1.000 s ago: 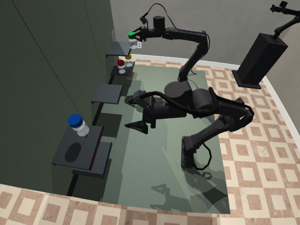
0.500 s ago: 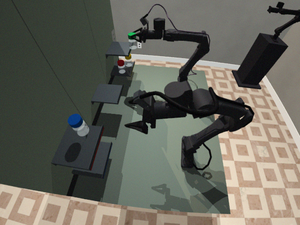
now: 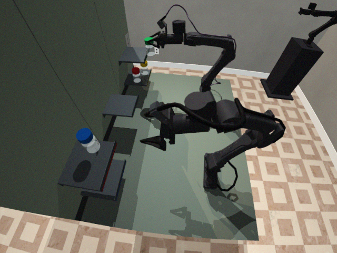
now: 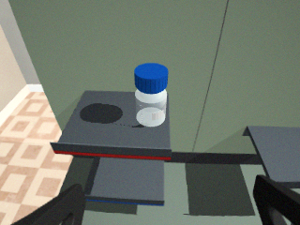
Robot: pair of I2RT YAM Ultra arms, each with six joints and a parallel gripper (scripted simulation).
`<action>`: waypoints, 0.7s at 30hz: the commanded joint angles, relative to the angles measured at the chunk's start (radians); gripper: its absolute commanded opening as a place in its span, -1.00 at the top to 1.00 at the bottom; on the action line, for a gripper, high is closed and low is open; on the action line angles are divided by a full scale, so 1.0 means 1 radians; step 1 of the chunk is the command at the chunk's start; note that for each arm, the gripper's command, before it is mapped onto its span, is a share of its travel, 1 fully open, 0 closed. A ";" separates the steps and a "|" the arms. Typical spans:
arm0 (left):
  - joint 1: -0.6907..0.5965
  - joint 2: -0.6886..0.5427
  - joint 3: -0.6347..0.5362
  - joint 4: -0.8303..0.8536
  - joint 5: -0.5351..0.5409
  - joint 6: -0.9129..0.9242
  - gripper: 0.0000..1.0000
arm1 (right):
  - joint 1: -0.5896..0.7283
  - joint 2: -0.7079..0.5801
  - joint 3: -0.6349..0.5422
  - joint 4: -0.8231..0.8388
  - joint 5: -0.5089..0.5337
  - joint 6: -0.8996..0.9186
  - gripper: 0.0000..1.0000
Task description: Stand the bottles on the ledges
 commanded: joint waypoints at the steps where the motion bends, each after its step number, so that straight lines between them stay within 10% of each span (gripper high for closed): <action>1: -0.003 0.001 0.026 0.003 -0.001 -0.002 -1.00 | 0.014 -0.040 0.058 0.017 0.012 0.004 0.01; 21: -0.003 0.001 0.026 0.003 -0.001 -0.002 -1.00 | 0.022 0.067 0.102 0.097 0.013 0.003 0.01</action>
